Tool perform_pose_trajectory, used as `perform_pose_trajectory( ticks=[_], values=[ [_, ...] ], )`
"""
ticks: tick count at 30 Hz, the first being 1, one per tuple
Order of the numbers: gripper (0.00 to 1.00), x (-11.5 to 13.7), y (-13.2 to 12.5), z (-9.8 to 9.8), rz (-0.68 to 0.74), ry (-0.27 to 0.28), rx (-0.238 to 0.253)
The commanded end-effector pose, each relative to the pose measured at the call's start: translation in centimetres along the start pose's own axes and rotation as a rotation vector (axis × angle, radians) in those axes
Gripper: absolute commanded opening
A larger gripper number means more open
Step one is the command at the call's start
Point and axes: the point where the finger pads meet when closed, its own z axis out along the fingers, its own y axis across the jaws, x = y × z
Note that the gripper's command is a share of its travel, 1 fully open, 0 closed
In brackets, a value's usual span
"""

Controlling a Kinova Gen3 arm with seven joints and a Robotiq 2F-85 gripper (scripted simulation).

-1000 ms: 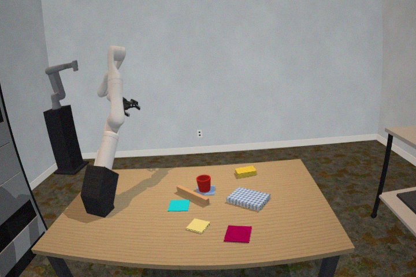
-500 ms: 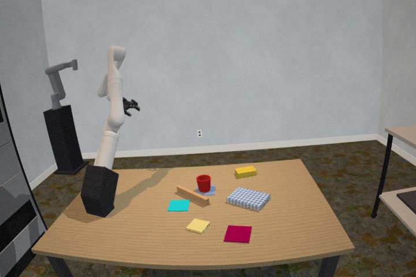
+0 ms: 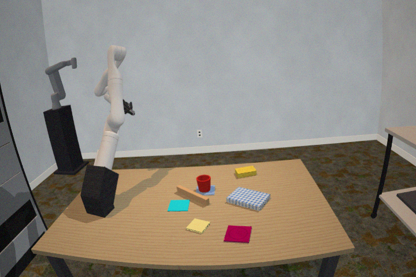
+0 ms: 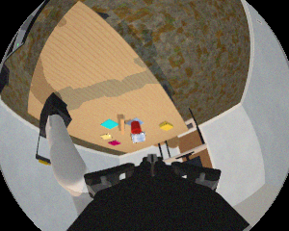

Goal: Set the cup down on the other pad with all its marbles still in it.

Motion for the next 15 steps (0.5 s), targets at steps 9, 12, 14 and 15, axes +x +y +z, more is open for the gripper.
perform_pose_trajectory(
  ticks=[9, 12, 14, 15],
  values=[
    [0.0, 3.4, -2.7, -4.5, -0.166, 0.207, -0.128],
    [0.0, 4.5, -4.2, -6.4, -0.237, 0.287, -0.185],
    [0.0, 4.8, -4.8, -7.1, -0.264, 0.316, -0.206],
    [0.0, 4.8, -4.8, -7.1, -0.264, 0.316, -0.206]
  ],
)
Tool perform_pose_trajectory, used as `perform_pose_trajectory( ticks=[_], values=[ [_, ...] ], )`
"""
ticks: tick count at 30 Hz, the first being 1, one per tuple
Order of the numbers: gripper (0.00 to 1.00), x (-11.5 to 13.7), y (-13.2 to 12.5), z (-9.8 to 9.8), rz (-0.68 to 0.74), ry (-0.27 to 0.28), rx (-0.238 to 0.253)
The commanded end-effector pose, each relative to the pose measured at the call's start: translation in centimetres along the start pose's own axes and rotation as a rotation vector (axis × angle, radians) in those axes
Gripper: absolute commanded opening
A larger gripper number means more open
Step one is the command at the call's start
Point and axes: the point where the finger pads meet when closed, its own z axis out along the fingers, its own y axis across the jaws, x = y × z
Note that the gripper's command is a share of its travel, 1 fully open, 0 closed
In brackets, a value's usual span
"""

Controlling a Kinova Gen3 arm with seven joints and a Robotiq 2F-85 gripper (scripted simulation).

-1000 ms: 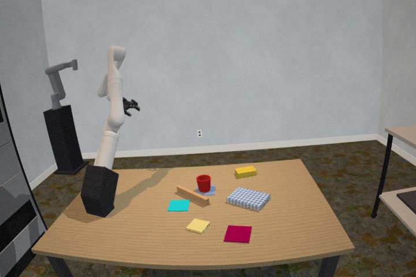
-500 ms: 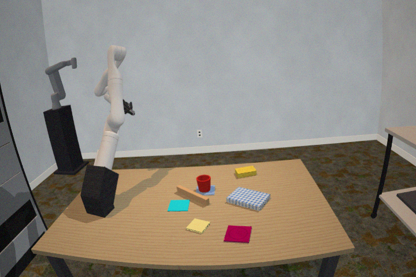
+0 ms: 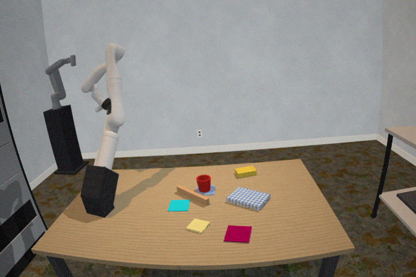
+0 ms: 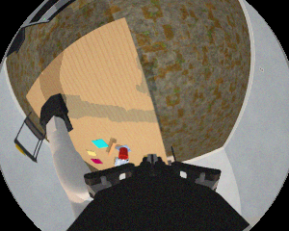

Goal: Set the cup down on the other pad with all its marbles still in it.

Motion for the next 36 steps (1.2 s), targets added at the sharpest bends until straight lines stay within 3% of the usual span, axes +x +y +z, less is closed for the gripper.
perform_pose_trajectory(
  ticks=[1, 8, 15, 17, 23, 28, 32, 34, 35, 36],
  values=[
    [0.0, 1.4, -0.7, -1.6, -0.052, 0.065, -0.046],
    [0.0, 5.7, -5.6, -7.5, -0.296, 0.297, -0.227],
    [0.0, 7.7, -14.8, -14.0, -0.616, 0.548, -0.454],
    [0.0, 7.7, -14.8, -14.0, -0.616, 0.548, -0.454],
    [0.0, 6.2, -25.9, -17.6, -0.947, 0.75, -0.679],
    [0.0, 2.6, -34.9, -17.5, -1.257, 0.889, -0.882],
    [0.0, -1.3, -41.8, -15.4, -1.522, 0.968, -1.048],
    [0.0, -1.3, -41.8, -15.4, -1.522, 0.968, -1.048],
    [0.0, -3.9, -45.8, -13.6, -1.592, 0.983, -1.091],
    [0.0, -4.6, -46.5, -12.8, -1.661, 0.995, -1.133]
  ],
)
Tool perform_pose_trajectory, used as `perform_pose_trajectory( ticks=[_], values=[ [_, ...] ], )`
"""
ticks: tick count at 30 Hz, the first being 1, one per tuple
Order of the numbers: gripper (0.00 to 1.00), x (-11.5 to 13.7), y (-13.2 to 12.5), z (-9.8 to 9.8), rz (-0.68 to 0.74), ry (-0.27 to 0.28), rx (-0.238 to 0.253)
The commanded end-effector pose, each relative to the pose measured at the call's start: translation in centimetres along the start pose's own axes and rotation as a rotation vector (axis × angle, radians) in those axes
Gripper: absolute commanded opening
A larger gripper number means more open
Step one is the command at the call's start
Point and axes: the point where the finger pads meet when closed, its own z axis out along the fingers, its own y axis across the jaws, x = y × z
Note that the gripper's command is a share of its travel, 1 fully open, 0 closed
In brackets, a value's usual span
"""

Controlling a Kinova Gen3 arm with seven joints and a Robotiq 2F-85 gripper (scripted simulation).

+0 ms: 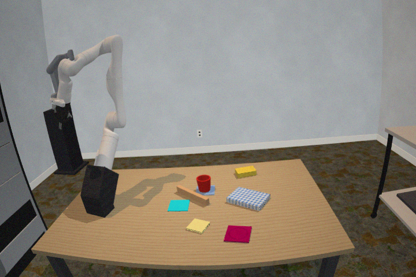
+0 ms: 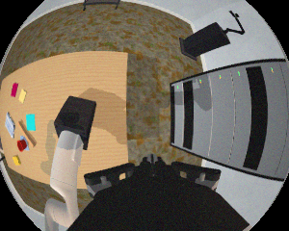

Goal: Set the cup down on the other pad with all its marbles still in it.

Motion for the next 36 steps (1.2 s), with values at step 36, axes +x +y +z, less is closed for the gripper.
perform_pose_trajectory(
  ticks=[36],
  values=[
    [0.0, 11.9, -60.2, -5.3, -1.831, 0.521, -0.17]
  ],
)
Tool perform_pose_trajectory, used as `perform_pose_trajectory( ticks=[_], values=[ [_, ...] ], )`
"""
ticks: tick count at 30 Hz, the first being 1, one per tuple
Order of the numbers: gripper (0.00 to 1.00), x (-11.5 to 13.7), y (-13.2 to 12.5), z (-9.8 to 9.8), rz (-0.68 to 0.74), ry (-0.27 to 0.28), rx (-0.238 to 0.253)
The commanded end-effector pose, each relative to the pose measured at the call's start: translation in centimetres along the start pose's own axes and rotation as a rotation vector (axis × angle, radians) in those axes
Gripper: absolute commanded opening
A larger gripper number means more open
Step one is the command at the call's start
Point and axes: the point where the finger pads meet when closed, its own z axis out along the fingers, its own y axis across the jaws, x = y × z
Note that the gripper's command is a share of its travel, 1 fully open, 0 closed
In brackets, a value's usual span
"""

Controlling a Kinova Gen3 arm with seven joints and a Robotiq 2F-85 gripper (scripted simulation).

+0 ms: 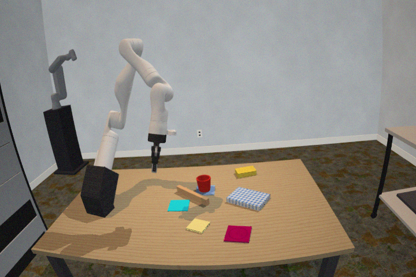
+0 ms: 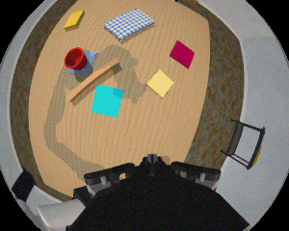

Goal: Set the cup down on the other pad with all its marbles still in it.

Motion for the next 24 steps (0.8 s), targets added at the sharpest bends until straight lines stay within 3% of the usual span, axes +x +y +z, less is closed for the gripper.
perform_pose_trajectory(
  ticks=[1, 10, 24],
  values=[
    [0.0, 6.3, -2.7, 1.7, -0.143, 0.056, 0.032],
    [0.0, 19.1, -13.1, 2.8, -0.406, 0.21, 0.103],
    [0.0, 24.4, -20.5, 2.2, -0.562, 0.312, 0.163]
  ],
)
